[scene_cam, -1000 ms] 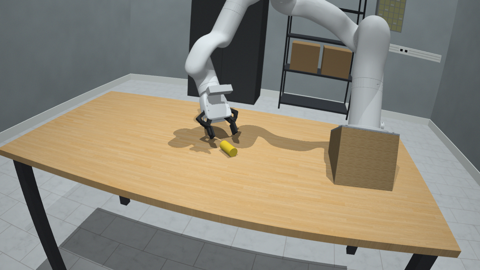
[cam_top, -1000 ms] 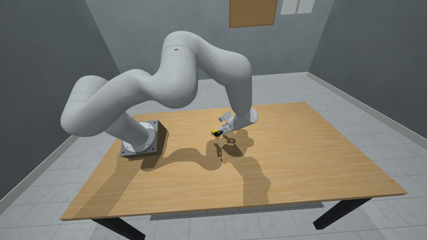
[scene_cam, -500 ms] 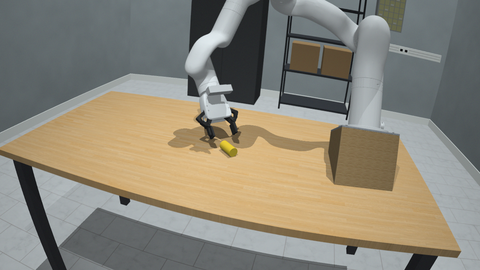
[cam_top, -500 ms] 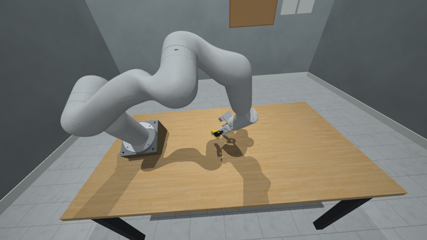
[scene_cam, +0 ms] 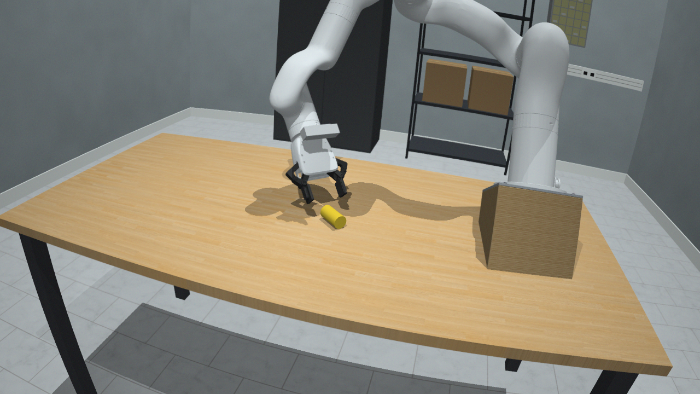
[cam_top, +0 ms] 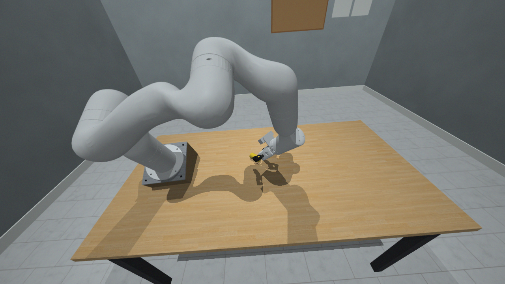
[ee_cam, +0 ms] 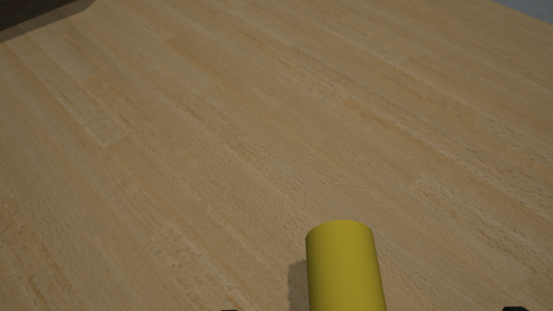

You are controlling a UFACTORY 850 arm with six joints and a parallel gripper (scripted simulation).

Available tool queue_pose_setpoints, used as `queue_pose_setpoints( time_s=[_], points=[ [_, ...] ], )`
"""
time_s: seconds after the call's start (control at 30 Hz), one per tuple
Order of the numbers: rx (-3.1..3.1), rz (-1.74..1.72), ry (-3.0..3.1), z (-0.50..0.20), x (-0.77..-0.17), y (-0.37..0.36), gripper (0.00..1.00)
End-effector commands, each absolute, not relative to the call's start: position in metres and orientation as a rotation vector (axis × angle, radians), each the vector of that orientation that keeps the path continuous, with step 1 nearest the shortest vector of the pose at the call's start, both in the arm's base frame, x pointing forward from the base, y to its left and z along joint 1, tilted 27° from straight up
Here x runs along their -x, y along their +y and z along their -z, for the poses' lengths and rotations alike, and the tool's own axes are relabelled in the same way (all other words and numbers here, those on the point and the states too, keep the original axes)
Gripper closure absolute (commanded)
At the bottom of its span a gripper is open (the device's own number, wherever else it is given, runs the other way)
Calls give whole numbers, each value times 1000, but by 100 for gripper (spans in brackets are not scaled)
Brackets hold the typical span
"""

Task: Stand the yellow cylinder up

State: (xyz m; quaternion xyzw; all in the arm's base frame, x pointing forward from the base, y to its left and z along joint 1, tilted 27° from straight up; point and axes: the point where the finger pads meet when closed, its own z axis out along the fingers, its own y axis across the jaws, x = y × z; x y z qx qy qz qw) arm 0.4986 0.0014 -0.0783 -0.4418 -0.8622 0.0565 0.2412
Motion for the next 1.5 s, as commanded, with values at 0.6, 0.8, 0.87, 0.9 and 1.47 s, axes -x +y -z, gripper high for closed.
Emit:
queue_pose_setpoints(
  time_s=[0.6, 0.8, 0.87, 0.9, 1.47],
  points=[
    [1208, -154, -2360, 108, -483, 6, 0],
    [1208, -154, -2360, 108, -483, 6, 0],
    [1208, -154, -2360, 108, -483, 6, 66],
    [1208, -154, -2360, 108, -483, 6, 66],
    [1208, -154, -2360, 108, -483, 6, 66]
  ],
)
